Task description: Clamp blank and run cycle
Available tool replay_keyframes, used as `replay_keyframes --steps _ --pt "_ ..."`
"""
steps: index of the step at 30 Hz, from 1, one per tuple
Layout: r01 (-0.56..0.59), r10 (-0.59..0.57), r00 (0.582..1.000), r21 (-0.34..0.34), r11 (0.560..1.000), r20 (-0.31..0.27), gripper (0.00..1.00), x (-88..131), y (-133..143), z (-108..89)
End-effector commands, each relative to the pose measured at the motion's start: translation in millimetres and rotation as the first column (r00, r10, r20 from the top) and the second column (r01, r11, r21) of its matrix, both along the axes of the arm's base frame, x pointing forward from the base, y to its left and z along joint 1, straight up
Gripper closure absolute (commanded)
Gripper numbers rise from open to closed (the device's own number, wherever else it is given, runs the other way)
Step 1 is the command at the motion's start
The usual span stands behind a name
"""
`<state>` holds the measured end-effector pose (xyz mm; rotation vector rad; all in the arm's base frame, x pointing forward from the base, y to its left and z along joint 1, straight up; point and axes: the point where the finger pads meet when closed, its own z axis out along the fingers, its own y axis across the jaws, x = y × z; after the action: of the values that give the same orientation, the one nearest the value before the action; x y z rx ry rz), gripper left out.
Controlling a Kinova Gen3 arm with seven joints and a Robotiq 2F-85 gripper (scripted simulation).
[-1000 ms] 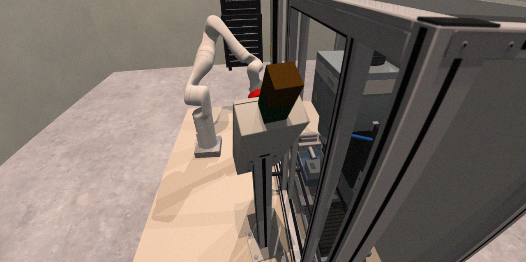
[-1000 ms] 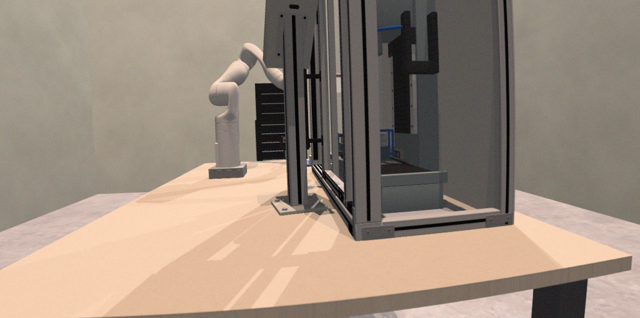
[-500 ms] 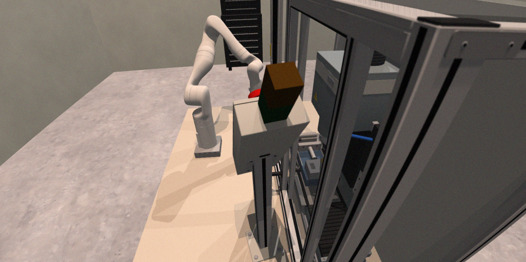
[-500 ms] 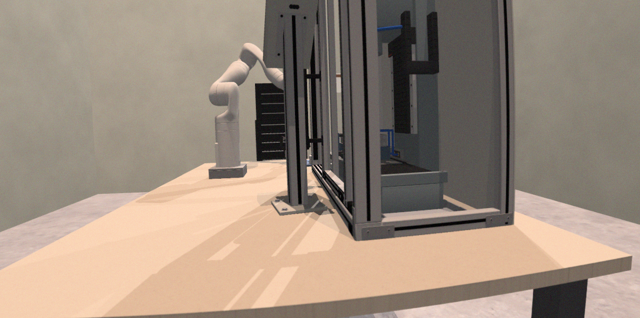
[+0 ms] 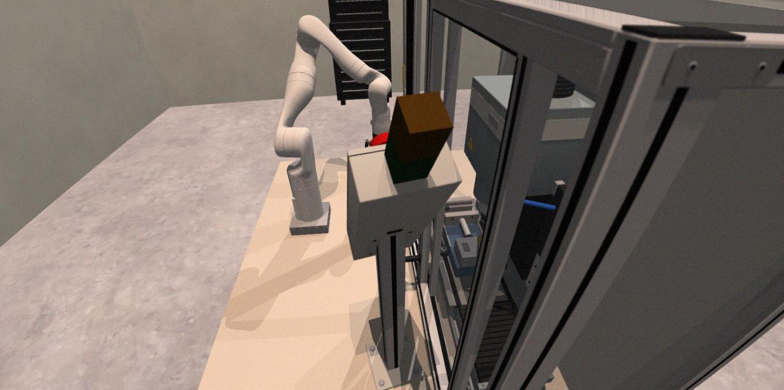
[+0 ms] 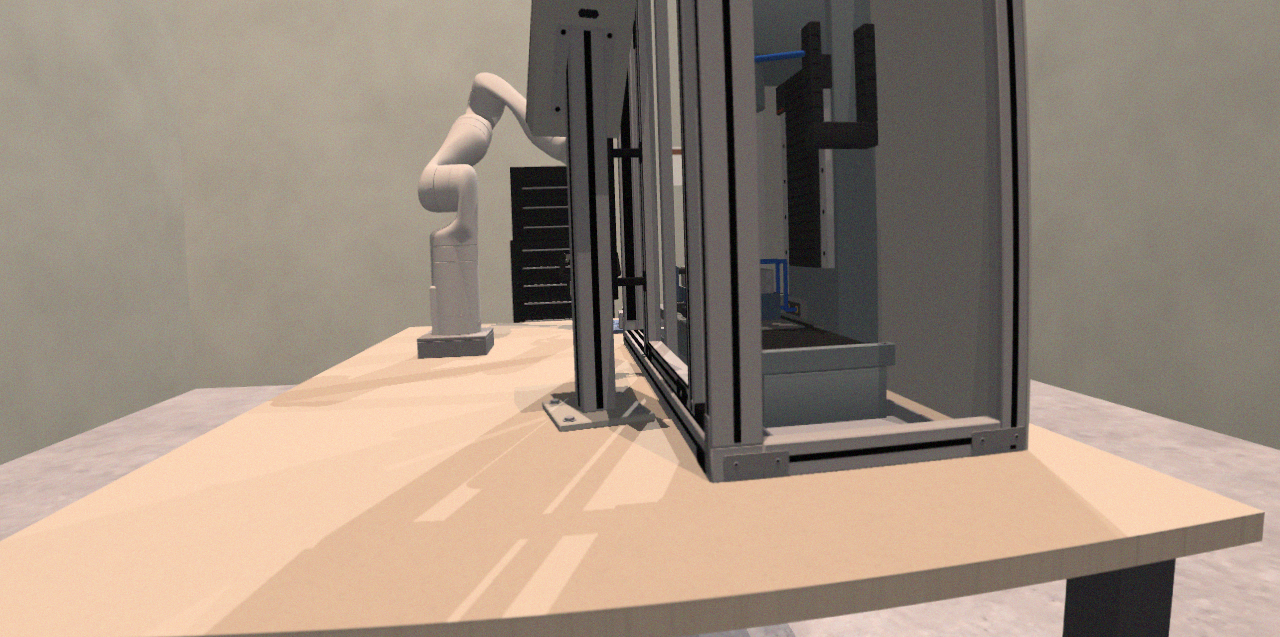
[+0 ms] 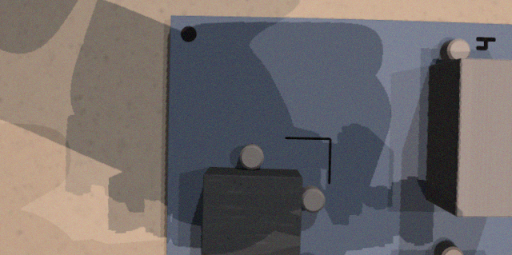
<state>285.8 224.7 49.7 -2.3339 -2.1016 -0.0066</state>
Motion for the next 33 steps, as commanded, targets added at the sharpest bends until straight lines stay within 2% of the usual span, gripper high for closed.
replay_keyframes --steps 1,6,33 --pt "0.002 -0.001 1.000 0.007 1.000 -0.004 0.00 -1.6 3.5 3.0" --pt "0.002 -0.001 1.000 0.007 1.000 -0.004 0.00 -1.6 3.3 38.0" --pt "-0.001 0.001 1.000 0.001 1.000 -0.001 0.00 0.3 1.1 35.7"
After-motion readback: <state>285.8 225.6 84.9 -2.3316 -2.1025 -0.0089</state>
